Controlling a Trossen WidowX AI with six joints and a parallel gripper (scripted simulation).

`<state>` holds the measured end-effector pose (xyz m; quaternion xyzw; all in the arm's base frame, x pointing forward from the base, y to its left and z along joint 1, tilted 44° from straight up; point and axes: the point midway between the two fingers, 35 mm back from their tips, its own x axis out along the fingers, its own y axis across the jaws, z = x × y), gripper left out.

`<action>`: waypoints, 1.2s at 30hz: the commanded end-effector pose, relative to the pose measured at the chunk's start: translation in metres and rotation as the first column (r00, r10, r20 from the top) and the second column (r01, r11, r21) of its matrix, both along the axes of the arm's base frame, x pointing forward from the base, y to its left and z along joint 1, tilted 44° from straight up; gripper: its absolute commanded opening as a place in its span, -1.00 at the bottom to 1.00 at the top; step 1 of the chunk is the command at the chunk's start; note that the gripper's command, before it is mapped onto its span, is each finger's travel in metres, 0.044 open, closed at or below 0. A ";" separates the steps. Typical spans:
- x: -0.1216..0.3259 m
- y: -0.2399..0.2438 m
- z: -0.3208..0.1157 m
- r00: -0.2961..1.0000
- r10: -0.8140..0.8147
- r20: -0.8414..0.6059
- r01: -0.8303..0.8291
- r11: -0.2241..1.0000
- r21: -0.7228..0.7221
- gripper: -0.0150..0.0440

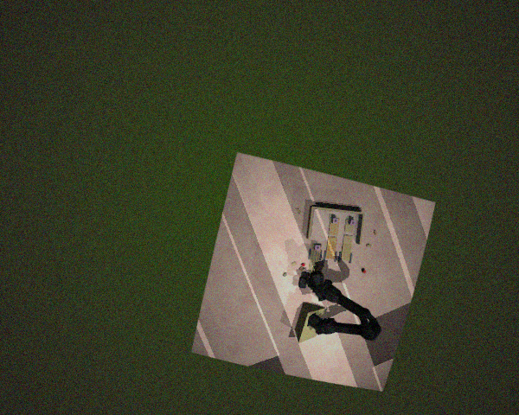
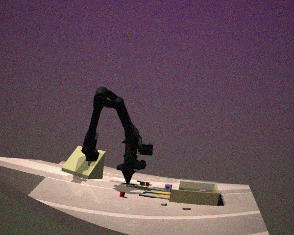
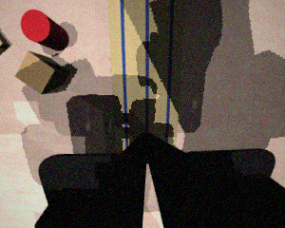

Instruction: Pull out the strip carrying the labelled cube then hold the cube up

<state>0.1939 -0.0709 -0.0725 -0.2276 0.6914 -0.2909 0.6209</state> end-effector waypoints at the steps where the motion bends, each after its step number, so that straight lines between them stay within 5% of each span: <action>1: -0.009 -0.002 -0.002 1.000 -0.013 -0.022 0.013 1.000 0.003 -0.49; 25: 0.007 0.028 0.030 1.000 -0.013 -0.021 0.013 1.000 0.005 -0.49; 36: 0.055 0.023 0.028 1.000 -0.003 -0.027 0.003 1.000 0.007 0.49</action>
